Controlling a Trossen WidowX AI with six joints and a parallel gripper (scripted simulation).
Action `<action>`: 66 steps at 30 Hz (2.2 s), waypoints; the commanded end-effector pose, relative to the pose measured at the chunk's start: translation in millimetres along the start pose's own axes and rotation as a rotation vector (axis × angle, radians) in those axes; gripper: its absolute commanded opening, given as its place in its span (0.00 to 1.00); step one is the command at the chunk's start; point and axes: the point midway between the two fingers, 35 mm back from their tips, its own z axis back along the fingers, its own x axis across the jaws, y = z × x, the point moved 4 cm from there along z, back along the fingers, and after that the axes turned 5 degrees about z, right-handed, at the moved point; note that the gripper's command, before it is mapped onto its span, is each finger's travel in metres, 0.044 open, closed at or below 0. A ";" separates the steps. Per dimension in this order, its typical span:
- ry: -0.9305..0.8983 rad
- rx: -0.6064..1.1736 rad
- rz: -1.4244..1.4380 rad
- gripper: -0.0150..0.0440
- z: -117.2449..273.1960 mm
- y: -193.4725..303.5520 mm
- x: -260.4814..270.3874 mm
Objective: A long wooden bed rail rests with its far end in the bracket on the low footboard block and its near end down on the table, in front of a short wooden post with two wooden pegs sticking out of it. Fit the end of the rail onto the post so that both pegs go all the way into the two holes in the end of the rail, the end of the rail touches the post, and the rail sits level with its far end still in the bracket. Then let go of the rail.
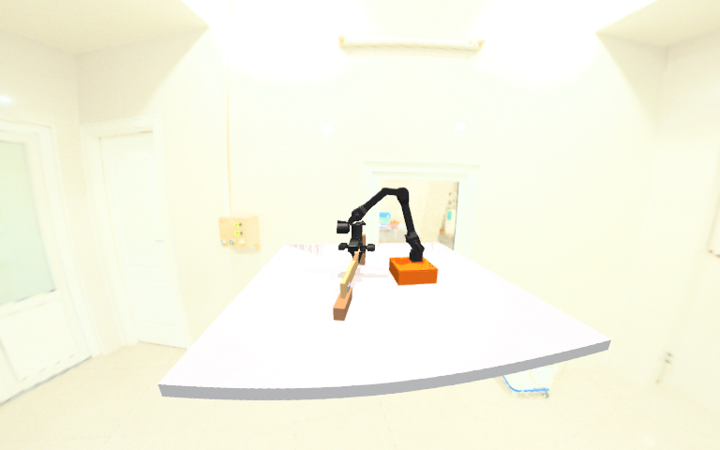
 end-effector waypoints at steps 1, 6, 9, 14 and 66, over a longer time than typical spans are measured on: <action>0.002 -0.003 0.003 0.25 1.4 1.3 0.6; 0.002 -0.003 0.003 0.25 1.2 2.9 0.8; 0.001 -0.003 0.003 0.25 0.9 3.9 0.9; 0.001 -0.003 0.003 0.25 0.4 5.4 1.0; 0.001 -0.001 0.003 0.25 1.1 21.7 1.9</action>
